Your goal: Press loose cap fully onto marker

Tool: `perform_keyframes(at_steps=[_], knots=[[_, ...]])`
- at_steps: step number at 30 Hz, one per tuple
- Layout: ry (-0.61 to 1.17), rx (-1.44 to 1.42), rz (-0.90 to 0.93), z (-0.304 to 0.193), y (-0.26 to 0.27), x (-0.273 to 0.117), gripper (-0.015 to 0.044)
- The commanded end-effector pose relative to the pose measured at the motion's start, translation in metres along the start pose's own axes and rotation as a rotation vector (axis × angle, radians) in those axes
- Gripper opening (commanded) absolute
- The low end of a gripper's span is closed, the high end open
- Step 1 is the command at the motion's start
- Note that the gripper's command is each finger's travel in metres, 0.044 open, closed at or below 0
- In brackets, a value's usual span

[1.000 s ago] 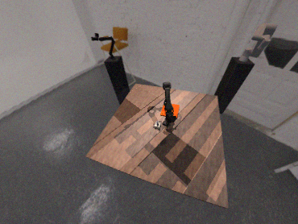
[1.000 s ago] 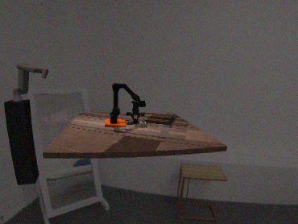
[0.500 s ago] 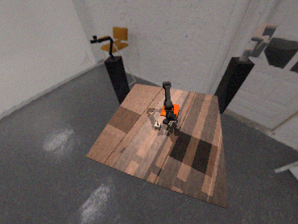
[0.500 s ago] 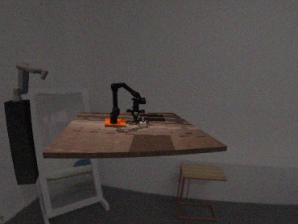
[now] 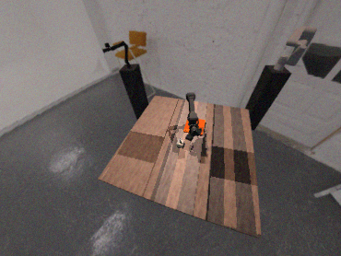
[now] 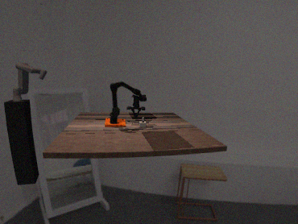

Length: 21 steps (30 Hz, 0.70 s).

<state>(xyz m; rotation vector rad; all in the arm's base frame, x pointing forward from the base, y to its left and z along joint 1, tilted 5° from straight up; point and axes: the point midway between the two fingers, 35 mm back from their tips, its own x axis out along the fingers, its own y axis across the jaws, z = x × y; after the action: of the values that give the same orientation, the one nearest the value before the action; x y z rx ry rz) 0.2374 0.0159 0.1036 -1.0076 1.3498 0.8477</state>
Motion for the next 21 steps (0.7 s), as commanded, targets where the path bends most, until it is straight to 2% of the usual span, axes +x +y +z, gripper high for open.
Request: perform_keyframes(at_steps=[1,21], knots=[[-0.006,-0.001,-0.004,-0.004,-0.009,-0.007,0.0000],[-0.006,0.011,-0.012,-0.048,-0.053,-0.040,0.0000]])
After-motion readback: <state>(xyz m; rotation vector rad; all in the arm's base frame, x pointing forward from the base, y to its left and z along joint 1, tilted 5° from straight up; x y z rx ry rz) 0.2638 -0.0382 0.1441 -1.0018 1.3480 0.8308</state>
